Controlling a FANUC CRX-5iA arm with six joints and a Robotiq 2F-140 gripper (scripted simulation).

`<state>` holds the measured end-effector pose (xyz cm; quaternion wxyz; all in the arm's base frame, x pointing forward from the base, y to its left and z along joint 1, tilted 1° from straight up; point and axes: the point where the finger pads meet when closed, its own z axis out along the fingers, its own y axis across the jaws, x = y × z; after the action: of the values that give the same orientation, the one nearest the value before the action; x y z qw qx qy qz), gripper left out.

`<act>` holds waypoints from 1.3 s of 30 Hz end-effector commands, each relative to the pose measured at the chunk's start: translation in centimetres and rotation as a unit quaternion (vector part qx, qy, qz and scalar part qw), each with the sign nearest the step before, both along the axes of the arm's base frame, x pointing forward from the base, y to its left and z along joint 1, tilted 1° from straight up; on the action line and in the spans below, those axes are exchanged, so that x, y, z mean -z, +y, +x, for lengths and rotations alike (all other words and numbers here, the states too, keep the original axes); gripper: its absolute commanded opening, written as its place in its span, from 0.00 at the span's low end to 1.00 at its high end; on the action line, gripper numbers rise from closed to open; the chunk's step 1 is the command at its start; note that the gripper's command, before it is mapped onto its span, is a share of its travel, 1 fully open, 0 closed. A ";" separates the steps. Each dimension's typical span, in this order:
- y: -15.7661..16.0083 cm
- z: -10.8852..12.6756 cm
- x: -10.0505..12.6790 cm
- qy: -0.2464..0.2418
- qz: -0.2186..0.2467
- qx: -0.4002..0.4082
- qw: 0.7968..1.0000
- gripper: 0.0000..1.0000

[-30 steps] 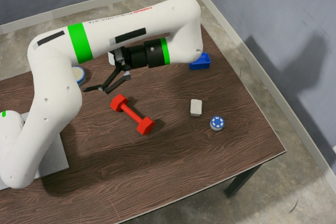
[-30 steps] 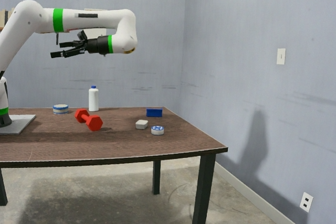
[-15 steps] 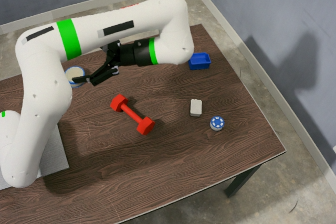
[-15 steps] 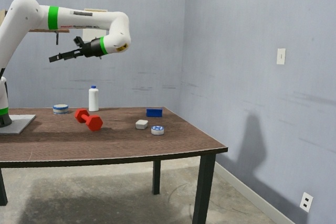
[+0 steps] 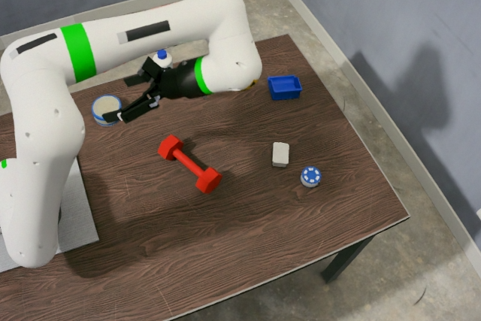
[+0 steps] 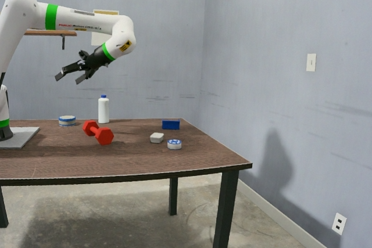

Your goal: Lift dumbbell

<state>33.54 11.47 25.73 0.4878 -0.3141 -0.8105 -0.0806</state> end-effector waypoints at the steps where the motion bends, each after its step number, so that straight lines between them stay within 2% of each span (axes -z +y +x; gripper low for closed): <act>1: -0.1 0.9 3.0 -0.036 -0.065 0.040 0.996 1.00; 12: -2.9 4.0 8.7 -0.123 -0.182 0.103 0.970 1.00; 14: -2.9 4.0 8.7 -0.123 -0.182 0.103 0.970 1.00; 15: -4.1 5.1 9.9 -0.150 -0.210 0.116 0.959 1.00; 21: -6.4 7.5 11.8 -0.205 -0.257 0.139 0.934 1.00; 29: -10.0 11.5 13.2 -0.293 -0.310 0.162 0.890 1.00; 31: -10.0 11.5 13.2 -0.293 -0.310 0.162 0.890 1.00; 33: -11.5 13.5 13.3 -0.335 -0.328 0.169 0.867 1.00; 35: -12.1 14.6 13.2 -0.356 -0.335 0.172 0.855 1.00; 39: -12.5 15.2 13.1 -0.367 -0.338 0.173 0.849 1.00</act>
<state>47.63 -0.20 12.81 0.0285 -0.5392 -0.8417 0.0053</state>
